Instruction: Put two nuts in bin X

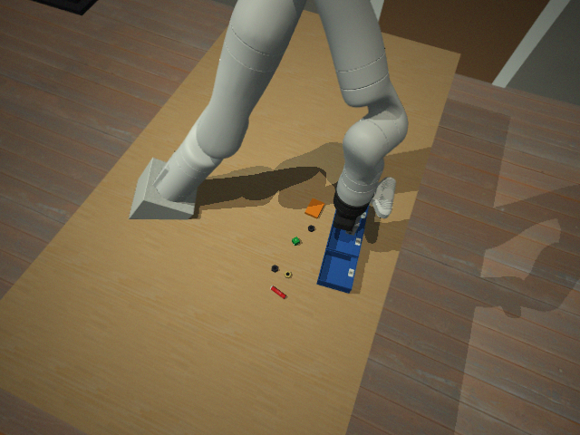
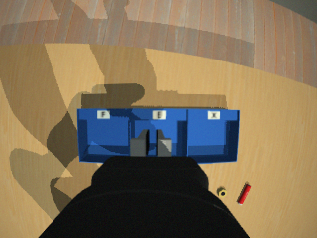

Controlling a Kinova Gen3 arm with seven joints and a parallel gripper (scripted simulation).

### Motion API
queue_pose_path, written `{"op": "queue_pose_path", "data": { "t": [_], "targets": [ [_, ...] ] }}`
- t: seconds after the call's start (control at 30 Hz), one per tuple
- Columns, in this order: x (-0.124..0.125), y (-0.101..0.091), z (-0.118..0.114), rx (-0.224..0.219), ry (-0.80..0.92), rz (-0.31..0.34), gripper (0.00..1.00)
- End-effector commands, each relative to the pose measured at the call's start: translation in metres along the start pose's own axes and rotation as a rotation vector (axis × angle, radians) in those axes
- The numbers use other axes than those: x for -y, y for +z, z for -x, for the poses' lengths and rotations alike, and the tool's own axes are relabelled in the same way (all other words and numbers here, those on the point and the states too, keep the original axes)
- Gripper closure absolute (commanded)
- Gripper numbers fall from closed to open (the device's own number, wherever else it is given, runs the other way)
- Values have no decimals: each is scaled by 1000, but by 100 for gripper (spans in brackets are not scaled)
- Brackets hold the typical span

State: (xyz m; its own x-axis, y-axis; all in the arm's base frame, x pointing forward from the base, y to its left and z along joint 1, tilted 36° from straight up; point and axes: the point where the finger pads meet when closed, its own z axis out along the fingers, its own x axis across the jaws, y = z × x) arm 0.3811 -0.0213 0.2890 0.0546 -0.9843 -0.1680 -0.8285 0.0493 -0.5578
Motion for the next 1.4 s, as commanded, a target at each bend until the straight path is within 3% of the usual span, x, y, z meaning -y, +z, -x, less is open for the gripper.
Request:
{"op": "queue_pose_path", "data": {
  "t": [0.0,0.83,1.37],
  "targets": [
    [2,-3,-3,-12,7,-12,69],
    [1,58,-3,-9,5,-7,69],
    [1,57,-2,-6,6,-7,69]
  ]
}}
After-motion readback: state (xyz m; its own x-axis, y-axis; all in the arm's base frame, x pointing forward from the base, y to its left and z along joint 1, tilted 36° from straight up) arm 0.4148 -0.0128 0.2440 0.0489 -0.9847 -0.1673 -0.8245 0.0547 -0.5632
